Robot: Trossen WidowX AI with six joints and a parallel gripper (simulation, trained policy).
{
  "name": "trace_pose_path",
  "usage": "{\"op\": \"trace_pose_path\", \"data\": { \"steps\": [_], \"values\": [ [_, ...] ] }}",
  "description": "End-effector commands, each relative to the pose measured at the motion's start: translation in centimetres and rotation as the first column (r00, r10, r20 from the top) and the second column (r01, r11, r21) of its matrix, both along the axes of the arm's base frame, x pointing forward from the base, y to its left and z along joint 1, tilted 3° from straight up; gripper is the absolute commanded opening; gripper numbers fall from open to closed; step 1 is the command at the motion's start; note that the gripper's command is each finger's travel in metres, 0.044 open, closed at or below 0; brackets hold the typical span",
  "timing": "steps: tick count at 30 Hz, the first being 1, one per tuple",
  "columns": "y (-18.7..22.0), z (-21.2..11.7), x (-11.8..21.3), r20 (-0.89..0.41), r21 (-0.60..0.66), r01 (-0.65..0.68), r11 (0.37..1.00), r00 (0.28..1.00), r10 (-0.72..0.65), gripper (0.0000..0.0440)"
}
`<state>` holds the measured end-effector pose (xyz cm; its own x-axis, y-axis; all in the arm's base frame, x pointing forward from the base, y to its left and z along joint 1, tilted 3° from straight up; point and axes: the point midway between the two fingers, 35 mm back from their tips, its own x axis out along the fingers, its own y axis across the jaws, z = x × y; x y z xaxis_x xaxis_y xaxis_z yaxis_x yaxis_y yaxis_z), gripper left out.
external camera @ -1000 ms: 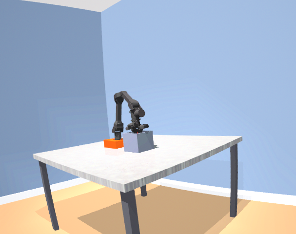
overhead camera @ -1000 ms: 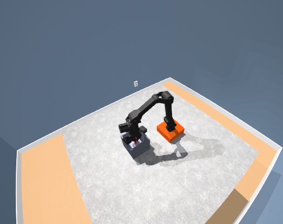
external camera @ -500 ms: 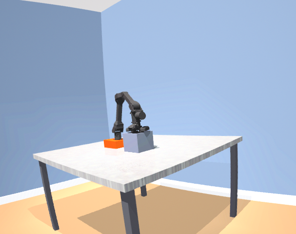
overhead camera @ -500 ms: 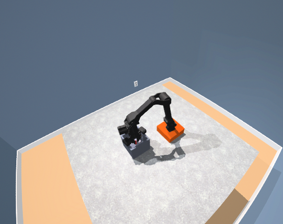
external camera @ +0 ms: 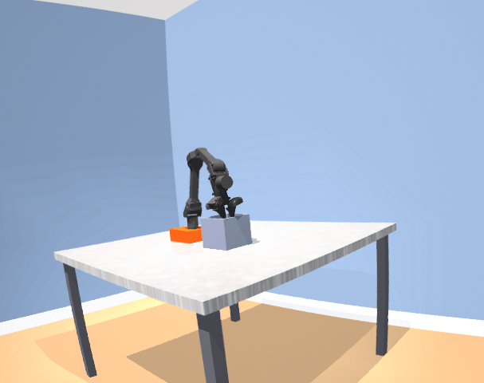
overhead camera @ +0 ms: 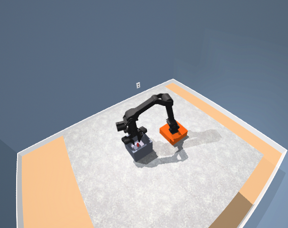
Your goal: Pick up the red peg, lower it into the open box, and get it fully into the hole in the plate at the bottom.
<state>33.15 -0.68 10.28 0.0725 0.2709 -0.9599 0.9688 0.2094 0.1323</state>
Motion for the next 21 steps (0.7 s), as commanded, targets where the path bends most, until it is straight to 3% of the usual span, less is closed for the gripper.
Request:
{"op": "trace_pose_path", "data": {
  "steps": [1,9,13,21],
  "values": [
    [0.0,0.8,0.2,0.010,0.033,0.001,0.999,1.000,-0.002,0.0217],
    [-0.4,2.5,0.8,0.034,0.092,0.011,0.996,0.999,-0.014,0.0237],
    [-0.7,3.3,1.2,0.052,0.109,0.005,0.994,0.999,-0.010,0.0202],
    [-1.3,3.8,2.1,0.088,0.138,-0.017,0.990,0.996,0.005,0.0195]
  ]
}}
